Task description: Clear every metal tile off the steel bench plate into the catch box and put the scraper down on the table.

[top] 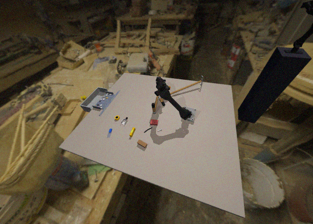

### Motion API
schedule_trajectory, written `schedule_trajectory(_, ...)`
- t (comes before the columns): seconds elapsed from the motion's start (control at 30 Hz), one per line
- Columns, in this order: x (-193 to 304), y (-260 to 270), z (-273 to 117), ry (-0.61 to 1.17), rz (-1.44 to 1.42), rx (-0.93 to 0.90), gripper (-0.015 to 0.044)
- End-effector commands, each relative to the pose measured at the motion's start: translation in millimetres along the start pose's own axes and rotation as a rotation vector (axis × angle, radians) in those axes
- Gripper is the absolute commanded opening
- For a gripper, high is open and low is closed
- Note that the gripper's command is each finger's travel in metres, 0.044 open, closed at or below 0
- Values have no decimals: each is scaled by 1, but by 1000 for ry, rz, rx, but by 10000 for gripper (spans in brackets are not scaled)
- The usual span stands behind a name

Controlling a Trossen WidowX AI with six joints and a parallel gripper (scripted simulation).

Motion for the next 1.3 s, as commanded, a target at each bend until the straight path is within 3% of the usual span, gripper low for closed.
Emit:
schedule_trajectory(0.0,7,-1,11,8,6,-3,0)
schedule_trajectory(1.27,-10,20,23,8,5,-3,0)
Point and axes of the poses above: the point midway between the two fingers, 35 mm back from their tips, its own z axis out along the fingers, its own y axis across the jaws, x = y × z, the point moved 7 cm from there along -z, back along the fingers, and after that the axes turned 10 degrees about z, right-handed, at the moved point
